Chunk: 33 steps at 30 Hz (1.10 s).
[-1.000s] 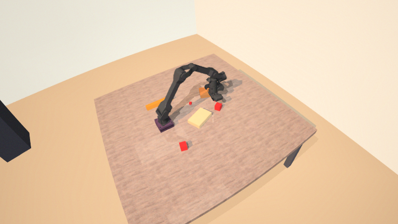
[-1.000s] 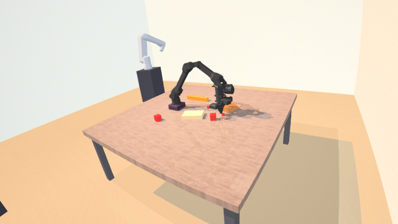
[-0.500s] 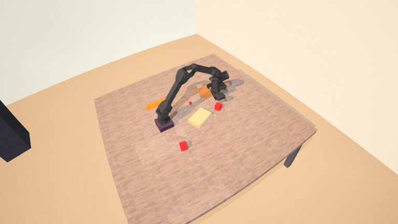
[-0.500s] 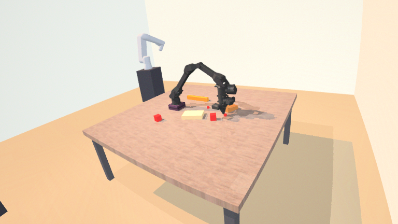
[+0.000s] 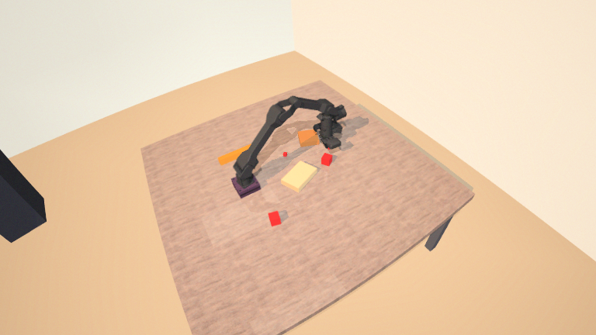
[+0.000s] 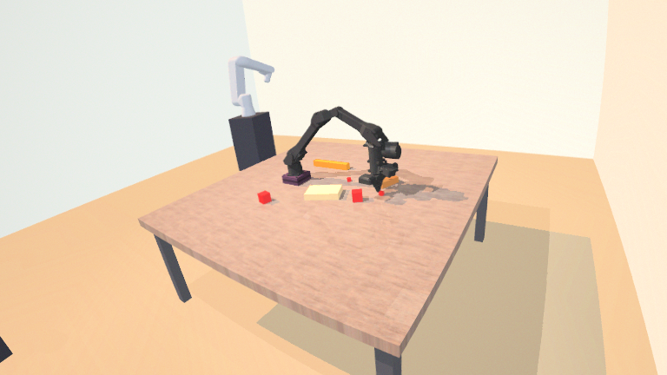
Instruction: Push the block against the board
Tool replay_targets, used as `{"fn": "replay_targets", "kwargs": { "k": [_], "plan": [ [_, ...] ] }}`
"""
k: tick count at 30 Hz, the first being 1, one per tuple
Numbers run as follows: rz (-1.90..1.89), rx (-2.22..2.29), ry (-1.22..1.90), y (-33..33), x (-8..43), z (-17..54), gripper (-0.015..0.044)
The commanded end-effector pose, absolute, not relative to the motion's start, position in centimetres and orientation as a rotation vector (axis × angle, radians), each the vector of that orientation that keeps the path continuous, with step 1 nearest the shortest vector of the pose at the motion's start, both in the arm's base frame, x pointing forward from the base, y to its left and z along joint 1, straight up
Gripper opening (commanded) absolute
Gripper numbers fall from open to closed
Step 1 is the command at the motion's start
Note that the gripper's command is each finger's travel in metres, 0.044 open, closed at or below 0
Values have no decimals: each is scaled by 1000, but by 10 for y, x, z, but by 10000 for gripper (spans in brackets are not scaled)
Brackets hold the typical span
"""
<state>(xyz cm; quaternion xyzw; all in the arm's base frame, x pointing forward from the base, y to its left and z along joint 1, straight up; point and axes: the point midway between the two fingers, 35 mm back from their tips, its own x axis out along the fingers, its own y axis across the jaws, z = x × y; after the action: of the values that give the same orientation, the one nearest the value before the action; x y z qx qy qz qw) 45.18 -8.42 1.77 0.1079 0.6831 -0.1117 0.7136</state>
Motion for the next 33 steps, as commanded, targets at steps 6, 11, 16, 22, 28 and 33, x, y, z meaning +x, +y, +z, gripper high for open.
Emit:
{"fn": "replay_targets", "kwargs": {
  "k": [6, 11, 16, 22, 28, 33],
  "plan": [
    [-242, 237, 1519, -88, 462, 15, 0],
    [-242, 237, 1519, -88, 463, 15, 0],
    [-242, 237, 1519, -88, 463, 15, 0],
    [-242, 237, 1519, -88, 463, 15, 0],
    [-242, 237, 1519, -88, 463, 15, 0],
    [-242, 237, 1519, -88, 463, 15, 0]
  ]
}}
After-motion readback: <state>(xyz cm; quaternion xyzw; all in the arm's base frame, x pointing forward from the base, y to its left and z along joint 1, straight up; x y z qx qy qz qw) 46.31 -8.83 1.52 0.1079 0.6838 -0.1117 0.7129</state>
